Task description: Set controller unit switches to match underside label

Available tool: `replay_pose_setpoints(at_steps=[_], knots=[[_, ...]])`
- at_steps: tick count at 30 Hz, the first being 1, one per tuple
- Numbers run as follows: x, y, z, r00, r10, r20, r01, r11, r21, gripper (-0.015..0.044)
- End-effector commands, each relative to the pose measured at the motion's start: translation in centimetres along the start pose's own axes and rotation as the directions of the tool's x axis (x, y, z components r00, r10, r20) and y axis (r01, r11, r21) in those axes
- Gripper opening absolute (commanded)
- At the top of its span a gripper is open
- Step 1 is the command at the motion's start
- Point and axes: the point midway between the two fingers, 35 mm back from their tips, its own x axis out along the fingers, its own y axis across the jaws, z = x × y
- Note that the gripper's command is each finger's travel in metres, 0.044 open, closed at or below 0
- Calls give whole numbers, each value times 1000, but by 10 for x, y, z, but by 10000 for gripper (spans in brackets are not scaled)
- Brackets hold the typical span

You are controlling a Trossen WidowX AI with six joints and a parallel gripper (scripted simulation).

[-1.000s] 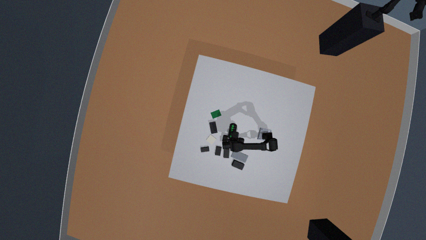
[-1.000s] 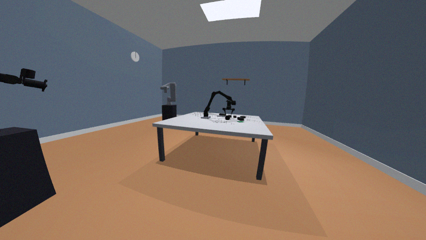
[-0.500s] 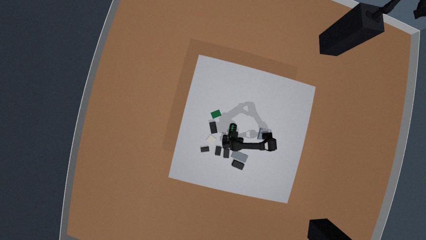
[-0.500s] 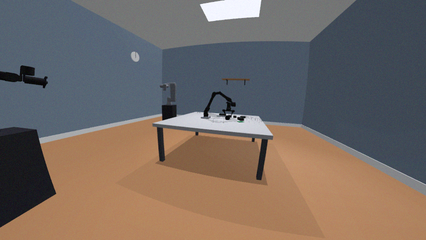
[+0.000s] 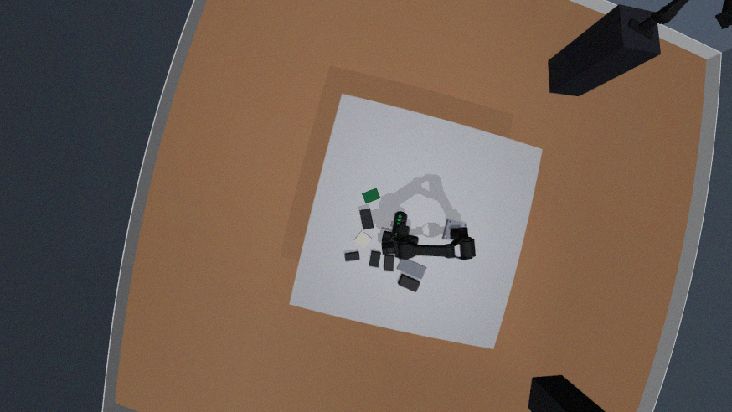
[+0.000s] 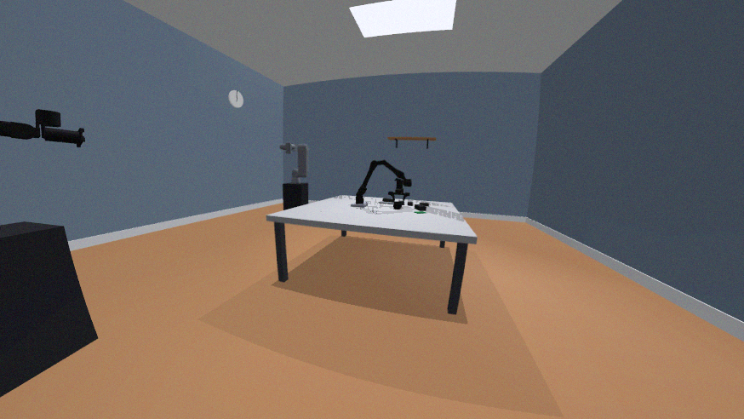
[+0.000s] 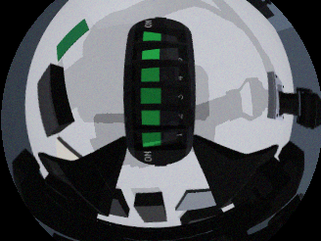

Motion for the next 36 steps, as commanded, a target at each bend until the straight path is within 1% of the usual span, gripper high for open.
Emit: replay_pose_setpoints(at_steps=[1, 9, 10, 36], knots=[[0, 0, 1, 1000, 0, 3, 0, 1000, 5, 326], [-2, 0, 2, 1000, 0, 3, 0, 1000, 5, 326], [-3, 0, 2, 1000, 0, 3, 0, 1000, 5, 336], [-16, 0, 12, 1000, 1, -21, 0, 1000, 5, 336]])
